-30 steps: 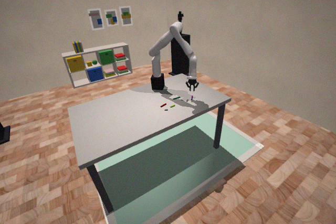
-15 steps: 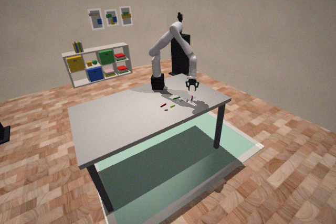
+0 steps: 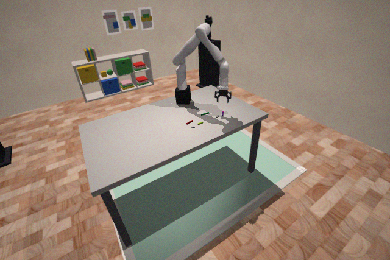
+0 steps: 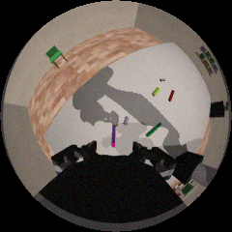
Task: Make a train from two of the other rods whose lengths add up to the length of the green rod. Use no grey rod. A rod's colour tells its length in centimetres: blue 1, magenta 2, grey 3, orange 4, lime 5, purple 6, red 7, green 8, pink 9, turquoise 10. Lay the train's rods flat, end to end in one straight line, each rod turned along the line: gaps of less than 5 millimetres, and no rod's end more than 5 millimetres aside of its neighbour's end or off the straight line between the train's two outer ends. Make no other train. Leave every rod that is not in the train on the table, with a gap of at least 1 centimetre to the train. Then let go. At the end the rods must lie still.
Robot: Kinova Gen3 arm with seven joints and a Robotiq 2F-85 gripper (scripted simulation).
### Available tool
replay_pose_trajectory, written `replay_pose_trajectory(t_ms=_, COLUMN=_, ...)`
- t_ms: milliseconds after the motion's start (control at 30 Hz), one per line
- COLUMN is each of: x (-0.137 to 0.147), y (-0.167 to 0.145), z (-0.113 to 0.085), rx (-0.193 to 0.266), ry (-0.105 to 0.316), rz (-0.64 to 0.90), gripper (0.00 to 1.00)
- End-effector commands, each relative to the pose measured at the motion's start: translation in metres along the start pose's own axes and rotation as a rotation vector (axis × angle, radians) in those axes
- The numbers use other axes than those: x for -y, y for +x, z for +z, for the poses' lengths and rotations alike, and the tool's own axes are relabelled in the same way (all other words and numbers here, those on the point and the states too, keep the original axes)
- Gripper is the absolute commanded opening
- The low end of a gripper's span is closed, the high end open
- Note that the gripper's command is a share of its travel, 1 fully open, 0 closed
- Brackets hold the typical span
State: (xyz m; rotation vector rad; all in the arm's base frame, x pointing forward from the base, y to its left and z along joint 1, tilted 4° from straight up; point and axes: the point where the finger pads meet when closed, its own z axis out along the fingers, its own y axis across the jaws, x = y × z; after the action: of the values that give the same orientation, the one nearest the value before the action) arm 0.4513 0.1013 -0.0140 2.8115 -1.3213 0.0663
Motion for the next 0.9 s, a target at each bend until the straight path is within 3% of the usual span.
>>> replay_pose_trajectory(t_ms=0, x=0.004, y=0.005, z=-0.011, rx=-0.009, ry=0.016, rz=0.005, gripper=1.0)
replay_pose_trajectory(t_ms=400, x=0.003, y=0.004, z=-0.065, rx=-0.009, ry=0.016, rz=0.005, gripper=1.0)
replay_pose_trajectory(t_ms=867, x=0.003, y=0.004, z=-0.07, rx=-0.009, ry=0.016, rz=0.005, gripper=1.0)
